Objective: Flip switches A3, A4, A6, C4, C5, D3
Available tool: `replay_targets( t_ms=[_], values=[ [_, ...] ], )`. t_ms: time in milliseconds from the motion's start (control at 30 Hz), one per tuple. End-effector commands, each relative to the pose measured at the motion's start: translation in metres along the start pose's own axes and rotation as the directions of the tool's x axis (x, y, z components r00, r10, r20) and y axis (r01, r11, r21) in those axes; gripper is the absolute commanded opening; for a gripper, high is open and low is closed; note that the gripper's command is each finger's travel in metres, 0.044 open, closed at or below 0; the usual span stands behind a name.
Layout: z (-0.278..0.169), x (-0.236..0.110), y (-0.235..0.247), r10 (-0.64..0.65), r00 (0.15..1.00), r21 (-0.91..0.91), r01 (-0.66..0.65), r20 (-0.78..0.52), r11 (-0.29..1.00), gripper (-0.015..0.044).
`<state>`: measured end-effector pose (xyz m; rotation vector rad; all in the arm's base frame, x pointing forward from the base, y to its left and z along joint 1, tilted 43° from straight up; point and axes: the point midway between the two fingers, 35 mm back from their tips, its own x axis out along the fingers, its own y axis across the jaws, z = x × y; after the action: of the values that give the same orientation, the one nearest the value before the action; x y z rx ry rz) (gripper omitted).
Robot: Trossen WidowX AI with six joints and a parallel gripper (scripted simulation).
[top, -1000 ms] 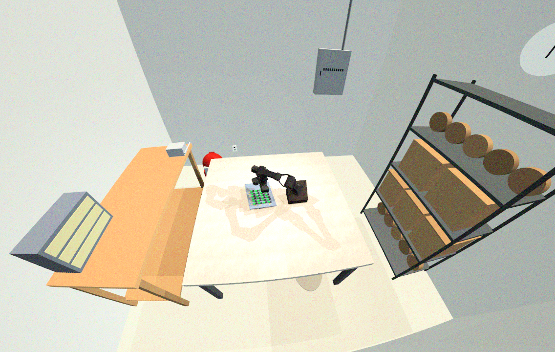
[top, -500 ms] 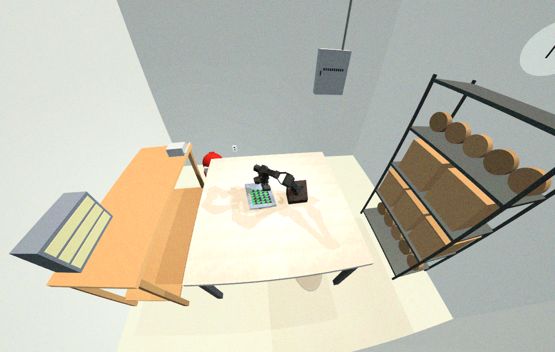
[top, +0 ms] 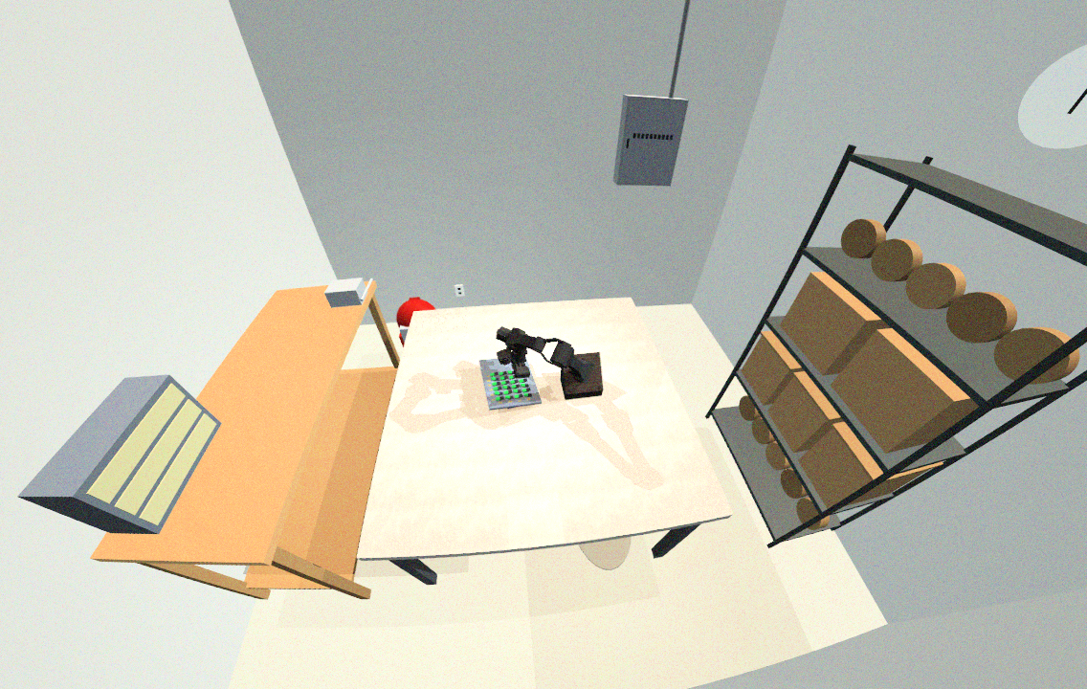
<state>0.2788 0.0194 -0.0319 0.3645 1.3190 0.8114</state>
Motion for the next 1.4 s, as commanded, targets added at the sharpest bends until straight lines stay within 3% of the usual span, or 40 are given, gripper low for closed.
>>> replay_targets(
  t_ms=[0, 1367],
  values=[
    [-0.0007, 0.0065, -0.0003, 0.005, 1.0, 0.007, -0.005, 0.001, 1.0, 0.0],
    [-0.0009, 0.0158, -0.0001, 0.006, 1.0, 0.007, -0.006, 0.001, 1.0, 0.0]
  ],
)
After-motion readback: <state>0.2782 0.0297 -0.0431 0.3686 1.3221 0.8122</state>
